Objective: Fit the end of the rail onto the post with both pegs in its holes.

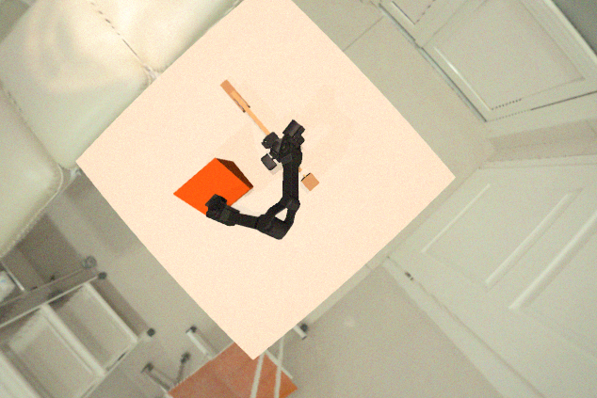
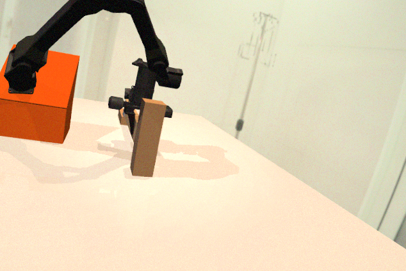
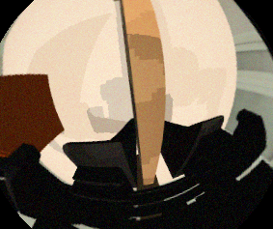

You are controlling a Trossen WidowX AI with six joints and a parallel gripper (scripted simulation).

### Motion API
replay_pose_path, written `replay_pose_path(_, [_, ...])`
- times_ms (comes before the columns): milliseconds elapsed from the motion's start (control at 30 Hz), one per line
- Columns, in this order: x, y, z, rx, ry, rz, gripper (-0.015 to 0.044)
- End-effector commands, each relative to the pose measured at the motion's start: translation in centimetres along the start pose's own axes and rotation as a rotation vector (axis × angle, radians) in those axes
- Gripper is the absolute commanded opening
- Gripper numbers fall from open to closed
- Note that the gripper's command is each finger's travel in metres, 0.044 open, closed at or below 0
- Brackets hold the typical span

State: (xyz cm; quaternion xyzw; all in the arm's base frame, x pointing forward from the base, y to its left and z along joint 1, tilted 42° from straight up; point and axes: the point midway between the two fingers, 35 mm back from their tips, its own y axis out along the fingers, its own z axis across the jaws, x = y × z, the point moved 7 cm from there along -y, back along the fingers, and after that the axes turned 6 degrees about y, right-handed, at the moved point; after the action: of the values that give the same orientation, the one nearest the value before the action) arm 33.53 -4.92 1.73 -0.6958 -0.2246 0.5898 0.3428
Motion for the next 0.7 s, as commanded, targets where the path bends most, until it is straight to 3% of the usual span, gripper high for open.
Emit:
replay_pose_path(0, [-0.14,-0.25,-0.09,-0.009,-0.003,-0.001,0.0000])
replay_pose_path(667, [-0.75,-0.39,-0.15,-0.009,-0.003,-0.001,0.0000])
